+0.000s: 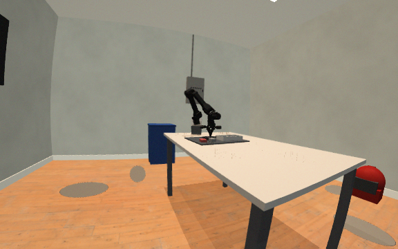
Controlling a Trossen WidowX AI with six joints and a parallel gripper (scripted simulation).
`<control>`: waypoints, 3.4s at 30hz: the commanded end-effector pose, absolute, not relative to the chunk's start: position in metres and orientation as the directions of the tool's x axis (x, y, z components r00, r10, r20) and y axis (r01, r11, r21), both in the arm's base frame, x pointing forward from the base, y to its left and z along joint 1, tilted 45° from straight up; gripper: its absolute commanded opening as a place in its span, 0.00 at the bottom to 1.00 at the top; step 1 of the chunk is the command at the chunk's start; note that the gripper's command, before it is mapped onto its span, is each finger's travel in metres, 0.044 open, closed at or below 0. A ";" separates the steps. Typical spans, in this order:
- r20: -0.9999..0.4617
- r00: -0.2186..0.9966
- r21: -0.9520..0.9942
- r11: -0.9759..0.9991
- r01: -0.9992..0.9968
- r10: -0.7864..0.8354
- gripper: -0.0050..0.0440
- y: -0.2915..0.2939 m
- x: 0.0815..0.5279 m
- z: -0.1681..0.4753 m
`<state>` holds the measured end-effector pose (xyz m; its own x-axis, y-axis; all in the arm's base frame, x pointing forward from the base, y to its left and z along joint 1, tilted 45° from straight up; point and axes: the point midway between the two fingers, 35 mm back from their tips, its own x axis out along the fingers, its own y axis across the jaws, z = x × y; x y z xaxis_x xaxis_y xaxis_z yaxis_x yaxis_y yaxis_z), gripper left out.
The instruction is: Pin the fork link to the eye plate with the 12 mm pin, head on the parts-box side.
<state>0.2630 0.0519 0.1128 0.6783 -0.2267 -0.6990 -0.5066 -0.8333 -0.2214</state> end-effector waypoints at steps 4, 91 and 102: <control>-0.707 0.664 -0.201 -0.831 -0.519 -0.244 0.10 0.047 0.260 0.107; -0.711 0.662 0.043 0.925 0.377 -0.236 0.30 0.039 0.232 0.122; -0.711 0.663 0.444 0.582 0.682 -0.235 0.30 0.036 0.230 0.121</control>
<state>0.2321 0.0373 0.1229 0.6657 -0.2360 -0.7079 0.6212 0.7010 0.3504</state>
